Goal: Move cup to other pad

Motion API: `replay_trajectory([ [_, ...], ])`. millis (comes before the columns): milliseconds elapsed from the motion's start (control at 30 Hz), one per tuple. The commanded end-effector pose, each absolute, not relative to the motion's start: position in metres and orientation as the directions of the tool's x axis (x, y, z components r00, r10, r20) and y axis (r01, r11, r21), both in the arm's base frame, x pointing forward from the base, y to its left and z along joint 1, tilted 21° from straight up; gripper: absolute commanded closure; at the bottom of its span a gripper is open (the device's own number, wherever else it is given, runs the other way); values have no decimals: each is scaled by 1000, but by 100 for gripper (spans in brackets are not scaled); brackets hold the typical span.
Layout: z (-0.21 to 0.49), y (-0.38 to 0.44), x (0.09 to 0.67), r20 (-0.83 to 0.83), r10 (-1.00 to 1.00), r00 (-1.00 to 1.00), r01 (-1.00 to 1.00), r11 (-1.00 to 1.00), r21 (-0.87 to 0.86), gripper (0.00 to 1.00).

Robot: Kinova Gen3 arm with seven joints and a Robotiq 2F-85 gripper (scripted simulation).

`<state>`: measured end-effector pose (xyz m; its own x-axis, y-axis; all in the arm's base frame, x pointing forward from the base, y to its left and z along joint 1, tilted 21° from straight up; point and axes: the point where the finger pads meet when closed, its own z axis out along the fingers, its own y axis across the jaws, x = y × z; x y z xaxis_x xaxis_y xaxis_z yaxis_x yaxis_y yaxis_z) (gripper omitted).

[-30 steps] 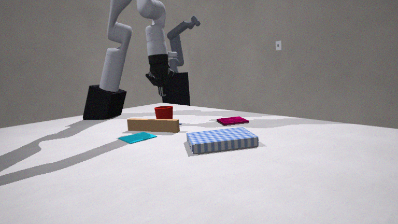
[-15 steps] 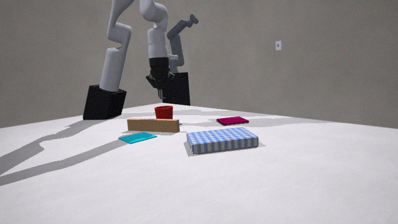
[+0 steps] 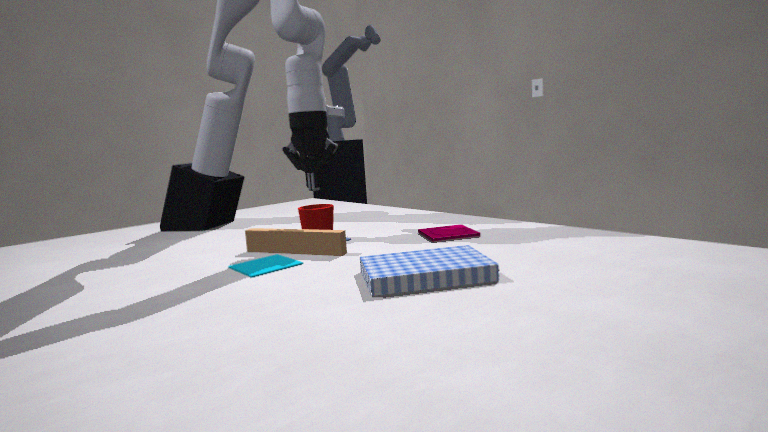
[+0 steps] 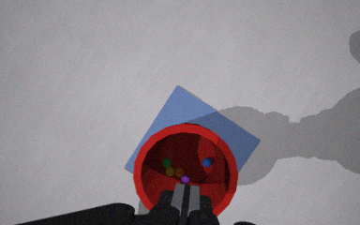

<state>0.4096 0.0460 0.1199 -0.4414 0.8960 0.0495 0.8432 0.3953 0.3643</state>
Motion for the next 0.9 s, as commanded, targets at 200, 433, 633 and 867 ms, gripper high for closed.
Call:
replay_trajectory([
  [200,119,46,409,52,897,-438,845,392,364,0],
  [433,119,46,409,52,897,-438,845,392,364,0],
  [633,119,46,409,52,897,-438,845,392,364,0],
  [867,119,46,409,52,897,-438,845,392,364,0],
])
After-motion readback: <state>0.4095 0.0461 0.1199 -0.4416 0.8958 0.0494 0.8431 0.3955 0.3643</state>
